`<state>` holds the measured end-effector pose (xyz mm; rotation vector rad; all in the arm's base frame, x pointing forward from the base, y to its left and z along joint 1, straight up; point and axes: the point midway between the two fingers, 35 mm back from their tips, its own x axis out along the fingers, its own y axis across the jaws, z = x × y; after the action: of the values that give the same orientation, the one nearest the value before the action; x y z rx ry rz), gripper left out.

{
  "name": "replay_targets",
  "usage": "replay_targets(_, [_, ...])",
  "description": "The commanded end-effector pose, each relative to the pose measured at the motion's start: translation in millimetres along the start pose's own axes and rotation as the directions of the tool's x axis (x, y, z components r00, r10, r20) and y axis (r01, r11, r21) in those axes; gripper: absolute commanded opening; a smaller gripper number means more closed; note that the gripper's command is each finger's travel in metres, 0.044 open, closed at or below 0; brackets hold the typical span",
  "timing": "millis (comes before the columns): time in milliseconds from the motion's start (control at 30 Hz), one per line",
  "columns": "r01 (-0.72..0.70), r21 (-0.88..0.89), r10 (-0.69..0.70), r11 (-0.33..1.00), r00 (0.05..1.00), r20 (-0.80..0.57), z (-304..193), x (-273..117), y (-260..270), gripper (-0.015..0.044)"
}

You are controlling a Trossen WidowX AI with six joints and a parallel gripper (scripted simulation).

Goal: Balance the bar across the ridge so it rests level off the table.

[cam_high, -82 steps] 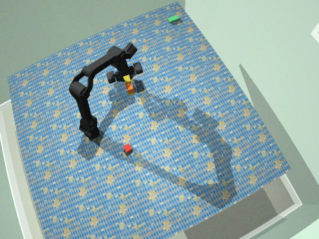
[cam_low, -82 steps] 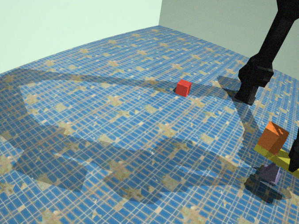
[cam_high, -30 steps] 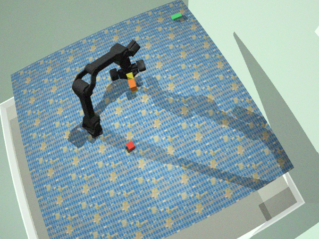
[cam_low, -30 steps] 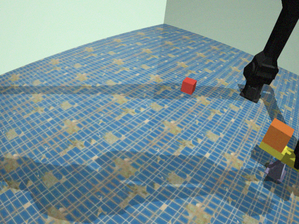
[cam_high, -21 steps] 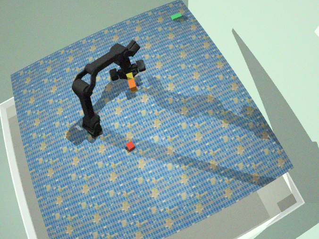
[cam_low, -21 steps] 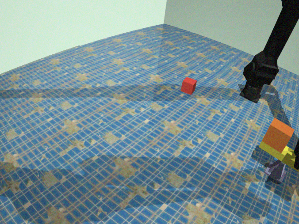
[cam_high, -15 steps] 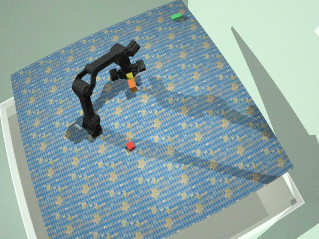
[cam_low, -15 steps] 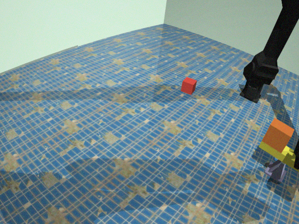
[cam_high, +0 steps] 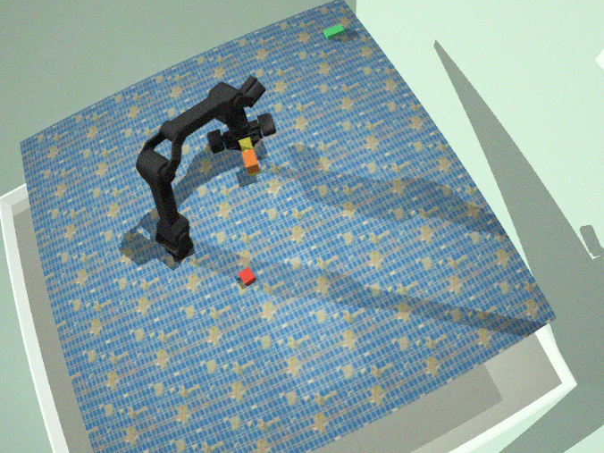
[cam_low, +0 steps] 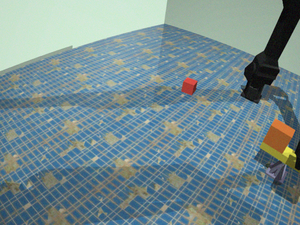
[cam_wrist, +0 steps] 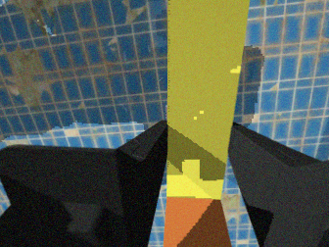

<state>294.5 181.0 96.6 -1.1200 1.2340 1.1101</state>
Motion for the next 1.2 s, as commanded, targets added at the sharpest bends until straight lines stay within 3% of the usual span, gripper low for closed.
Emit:
replay_targets(0, [0.0, 0.0, 0.0, 1.0, 1.0, 0.001, 0.0, -0.3, 0.0, 0.0])
replay_targets(1133, [0.0, 0.0, 0.0, 1.0, 1.0, 0.0, 0.0, 0.0, 0.0, 0.0])
replay_targets(1167, [0.0, 0.0, 0.0, 1.0, 1.0, 0.0, 0.0, 0.0, 0.0, 0.0026])
